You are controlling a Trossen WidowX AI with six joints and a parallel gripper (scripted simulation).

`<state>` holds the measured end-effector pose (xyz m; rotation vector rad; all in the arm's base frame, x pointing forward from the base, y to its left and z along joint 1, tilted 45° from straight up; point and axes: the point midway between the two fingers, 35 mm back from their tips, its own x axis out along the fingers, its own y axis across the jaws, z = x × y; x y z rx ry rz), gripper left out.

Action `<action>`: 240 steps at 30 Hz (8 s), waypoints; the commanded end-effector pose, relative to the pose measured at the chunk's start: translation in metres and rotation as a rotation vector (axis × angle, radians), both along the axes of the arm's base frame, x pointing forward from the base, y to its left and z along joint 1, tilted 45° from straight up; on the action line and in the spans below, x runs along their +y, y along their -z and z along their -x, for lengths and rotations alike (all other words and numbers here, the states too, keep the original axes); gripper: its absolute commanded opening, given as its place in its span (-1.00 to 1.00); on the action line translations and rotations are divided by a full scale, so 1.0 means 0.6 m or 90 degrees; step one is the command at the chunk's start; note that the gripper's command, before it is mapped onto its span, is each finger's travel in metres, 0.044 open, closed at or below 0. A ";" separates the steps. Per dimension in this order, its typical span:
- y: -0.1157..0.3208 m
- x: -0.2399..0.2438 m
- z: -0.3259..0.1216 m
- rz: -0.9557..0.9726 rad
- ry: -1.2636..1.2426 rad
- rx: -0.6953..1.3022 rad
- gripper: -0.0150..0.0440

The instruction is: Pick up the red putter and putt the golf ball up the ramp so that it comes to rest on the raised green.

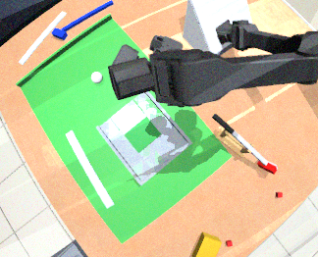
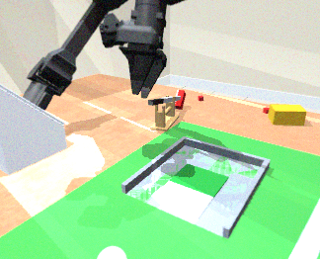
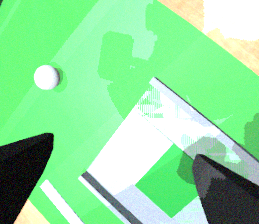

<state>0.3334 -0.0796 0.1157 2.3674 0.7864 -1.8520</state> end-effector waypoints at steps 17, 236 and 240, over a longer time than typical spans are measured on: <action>-0.065 0.130 0.043 0.094 -0.933 -0.455 1.00; 0.122 -0.105 0.041 0.287 -1.784 -1.059 -0.49; 0.155 -0.135 0.051 0.261 -1.740 -1.033 -0.49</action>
